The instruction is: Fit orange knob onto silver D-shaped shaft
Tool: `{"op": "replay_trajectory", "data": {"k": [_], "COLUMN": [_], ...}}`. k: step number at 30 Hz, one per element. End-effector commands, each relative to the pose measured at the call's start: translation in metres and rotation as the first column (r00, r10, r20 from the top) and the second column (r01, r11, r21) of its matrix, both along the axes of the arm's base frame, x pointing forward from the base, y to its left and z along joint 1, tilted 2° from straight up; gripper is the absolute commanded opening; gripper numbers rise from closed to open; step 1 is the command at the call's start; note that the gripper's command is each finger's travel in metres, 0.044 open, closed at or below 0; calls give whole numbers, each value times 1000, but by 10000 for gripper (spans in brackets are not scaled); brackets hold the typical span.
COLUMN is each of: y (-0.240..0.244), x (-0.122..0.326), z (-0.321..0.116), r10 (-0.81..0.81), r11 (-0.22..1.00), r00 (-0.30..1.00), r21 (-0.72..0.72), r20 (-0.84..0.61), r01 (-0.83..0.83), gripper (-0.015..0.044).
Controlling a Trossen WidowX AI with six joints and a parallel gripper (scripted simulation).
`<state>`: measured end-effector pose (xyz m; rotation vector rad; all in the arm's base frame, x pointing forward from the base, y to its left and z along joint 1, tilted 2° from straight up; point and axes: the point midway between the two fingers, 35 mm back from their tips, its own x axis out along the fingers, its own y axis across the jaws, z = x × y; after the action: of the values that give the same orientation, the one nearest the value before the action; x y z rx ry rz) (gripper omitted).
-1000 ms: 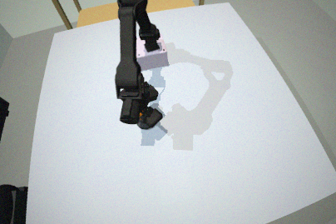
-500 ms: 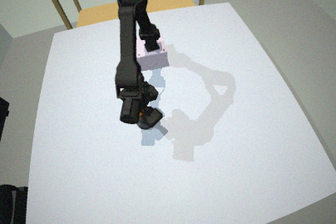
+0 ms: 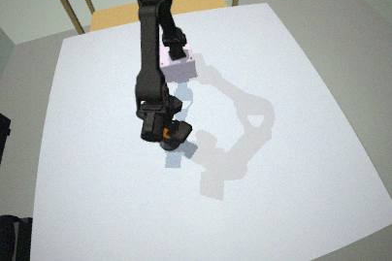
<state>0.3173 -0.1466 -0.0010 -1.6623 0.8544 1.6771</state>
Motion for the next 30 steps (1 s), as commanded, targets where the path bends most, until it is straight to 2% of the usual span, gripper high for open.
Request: {"op": "replay_trajectory", "data": {"k": [1,30], "y": [0,-4], "x": [0,6], "z": [2,-2], "r10": [11,17], "r11": [1000,1000], "r00": [1000,1000], "r21": [-6,-7], "r20": [5,6], "r01": [-11,-17], "gripper": [0,0]}}
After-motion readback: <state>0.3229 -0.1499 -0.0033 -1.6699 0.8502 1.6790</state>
